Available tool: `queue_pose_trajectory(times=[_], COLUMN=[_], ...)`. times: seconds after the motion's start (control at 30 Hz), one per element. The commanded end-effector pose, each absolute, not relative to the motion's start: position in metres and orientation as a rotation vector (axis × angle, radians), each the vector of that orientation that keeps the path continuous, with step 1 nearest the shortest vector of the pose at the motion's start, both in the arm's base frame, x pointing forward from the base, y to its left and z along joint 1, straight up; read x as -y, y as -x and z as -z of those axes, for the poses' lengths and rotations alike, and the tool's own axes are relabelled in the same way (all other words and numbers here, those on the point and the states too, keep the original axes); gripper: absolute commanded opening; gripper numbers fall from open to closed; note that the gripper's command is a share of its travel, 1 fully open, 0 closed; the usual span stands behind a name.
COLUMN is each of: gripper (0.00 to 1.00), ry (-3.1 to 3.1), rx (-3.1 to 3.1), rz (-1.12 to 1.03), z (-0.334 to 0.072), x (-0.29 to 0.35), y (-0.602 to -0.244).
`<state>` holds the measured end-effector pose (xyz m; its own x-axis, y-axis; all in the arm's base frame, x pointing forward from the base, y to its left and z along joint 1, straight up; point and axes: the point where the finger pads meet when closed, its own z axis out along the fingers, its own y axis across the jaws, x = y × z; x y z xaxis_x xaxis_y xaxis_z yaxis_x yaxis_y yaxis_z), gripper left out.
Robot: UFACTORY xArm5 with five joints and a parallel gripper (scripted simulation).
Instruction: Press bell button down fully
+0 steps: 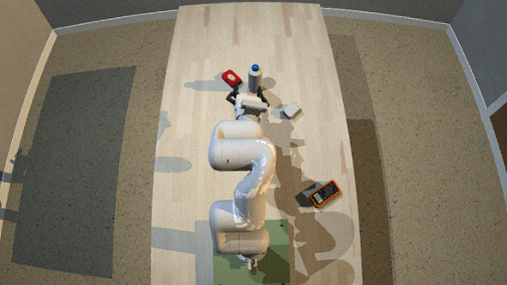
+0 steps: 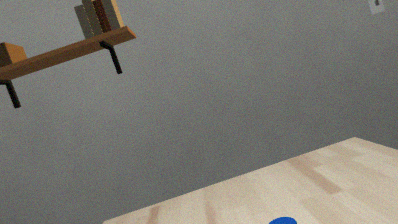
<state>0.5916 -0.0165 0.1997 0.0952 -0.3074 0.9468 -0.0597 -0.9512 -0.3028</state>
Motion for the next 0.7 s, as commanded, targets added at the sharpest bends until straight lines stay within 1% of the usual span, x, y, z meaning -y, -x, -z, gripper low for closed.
queue_pose_trajectory(times=[0.0,0.67], gripper=[1.00,1.00], ry=[2.174,2.185], rx=[-0.370,-0.369], rz=[1.965,1.958], z=[-0.2015,-0.2005], x=[0.0165,0.0169], y=[-0.5920,-0.5927])
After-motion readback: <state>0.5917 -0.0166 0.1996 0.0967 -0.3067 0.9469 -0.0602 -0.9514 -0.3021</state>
